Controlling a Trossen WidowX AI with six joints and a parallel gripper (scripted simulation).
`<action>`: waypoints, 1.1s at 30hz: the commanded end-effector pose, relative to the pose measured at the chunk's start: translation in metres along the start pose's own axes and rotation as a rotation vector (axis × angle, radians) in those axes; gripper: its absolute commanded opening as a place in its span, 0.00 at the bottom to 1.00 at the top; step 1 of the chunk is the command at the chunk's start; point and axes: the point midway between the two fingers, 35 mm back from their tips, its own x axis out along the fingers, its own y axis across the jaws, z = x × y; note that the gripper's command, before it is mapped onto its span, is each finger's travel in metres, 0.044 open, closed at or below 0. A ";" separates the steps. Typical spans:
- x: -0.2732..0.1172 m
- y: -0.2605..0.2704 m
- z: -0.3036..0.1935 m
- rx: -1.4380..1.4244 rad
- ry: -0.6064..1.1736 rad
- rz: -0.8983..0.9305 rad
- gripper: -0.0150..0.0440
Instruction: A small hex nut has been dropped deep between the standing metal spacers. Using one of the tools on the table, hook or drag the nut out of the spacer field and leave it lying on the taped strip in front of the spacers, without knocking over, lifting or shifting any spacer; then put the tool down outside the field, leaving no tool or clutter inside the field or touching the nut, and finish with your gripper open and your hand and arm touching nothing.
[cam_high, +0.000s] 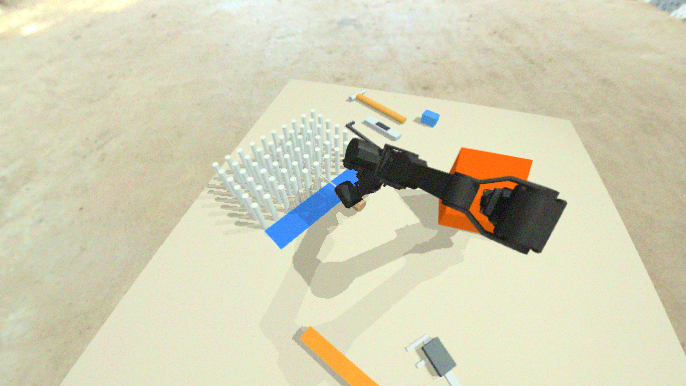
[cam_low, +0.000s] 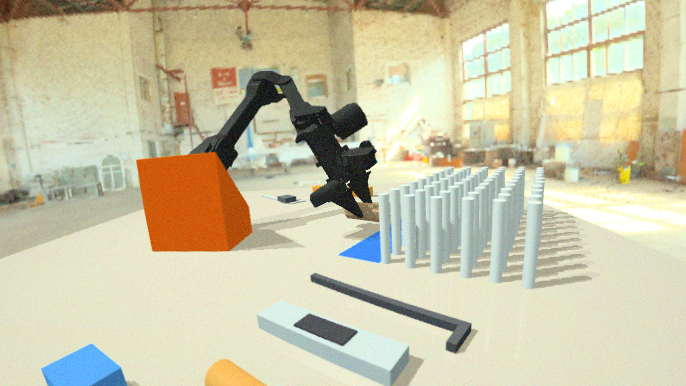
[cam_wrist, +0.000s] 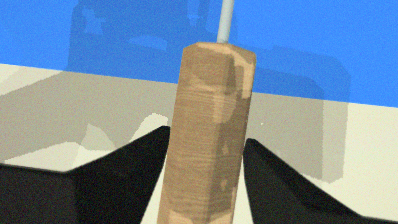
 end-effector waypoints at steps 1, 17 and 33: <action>0.001 0.003 0.008 -0.010 -0.008 0.007 0.25; 0.005 0.003 0.017 -0.011 -0.008 0.007 0.25; 0.009 0.002 0.026 -0.011 -0.009 0.007 0.25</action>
